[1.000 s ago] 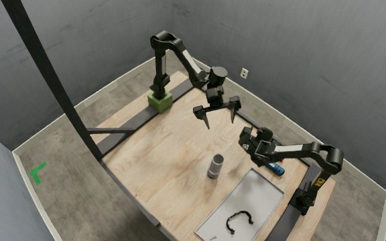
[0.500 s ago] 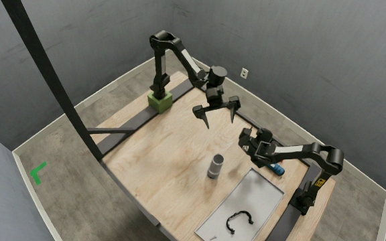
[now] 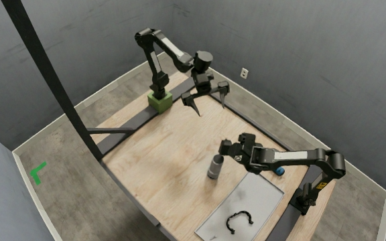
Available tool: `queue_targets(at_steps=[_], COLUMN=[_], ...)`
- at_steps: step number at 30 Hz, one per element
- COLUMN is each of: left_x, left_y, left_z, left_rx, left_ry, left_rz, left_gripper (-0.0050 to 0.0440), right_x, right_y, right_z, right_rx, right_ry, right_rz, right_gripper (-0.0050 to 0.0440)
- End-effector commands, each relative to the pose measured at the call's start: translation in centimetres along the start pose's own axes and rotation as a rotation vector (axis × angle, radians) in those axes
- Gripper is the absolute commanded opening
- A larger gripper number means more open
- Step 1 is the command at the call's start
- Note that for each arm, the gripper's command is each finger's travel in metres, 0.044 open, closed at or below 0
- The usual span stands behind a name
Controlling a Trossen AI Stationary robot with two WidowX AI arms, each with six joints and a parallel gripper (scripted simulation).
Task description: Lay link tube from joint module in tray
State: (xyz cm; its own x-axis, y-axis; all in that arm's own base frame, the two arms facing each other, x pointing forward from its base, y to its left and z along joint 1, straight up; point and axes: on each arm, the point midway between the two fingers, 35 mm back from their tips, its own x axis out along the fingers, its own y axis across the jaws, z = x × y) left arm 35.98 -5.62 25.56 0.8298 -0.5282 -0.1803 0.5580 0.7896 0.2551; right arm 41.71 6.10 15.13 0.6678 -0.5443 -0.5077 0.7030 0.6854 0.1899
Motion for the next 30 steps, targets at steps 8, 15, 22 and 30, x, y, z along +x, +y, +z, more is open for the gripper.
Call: queue_targets(at_steps=[8,15,22,30], left_x=[-5.3,-6.8,-8.9,-10.0], left_y=[-1.1,-2.4,-3.9,-4.9], left_z=[8.4,7.8,8.4,7.9], left_rx=[-0.098,-0.197,-0.314,-0.369], left_ry=[0.020,0.143,0.279,0.387], left_rz=[0.183,0.198,0.243,0.261], left_gripper=[0.0440,0.0440,0.0440,0.0440], right_x=[-5.7,-6.7,-8.4,-9.6], right_y=[7.9,8.1,8.9,8.2], right_z=[0.2,0.0,0.6,0.7], right_rx=[-0.214,-0.319,-0.378,-0.400], right_ry=[0.261,0.356,0.512,0.629], right_rz=[0.194,0.189,0.186,0.140], right_gripper=[0.0440,0.0440,0.0440,0.0440])
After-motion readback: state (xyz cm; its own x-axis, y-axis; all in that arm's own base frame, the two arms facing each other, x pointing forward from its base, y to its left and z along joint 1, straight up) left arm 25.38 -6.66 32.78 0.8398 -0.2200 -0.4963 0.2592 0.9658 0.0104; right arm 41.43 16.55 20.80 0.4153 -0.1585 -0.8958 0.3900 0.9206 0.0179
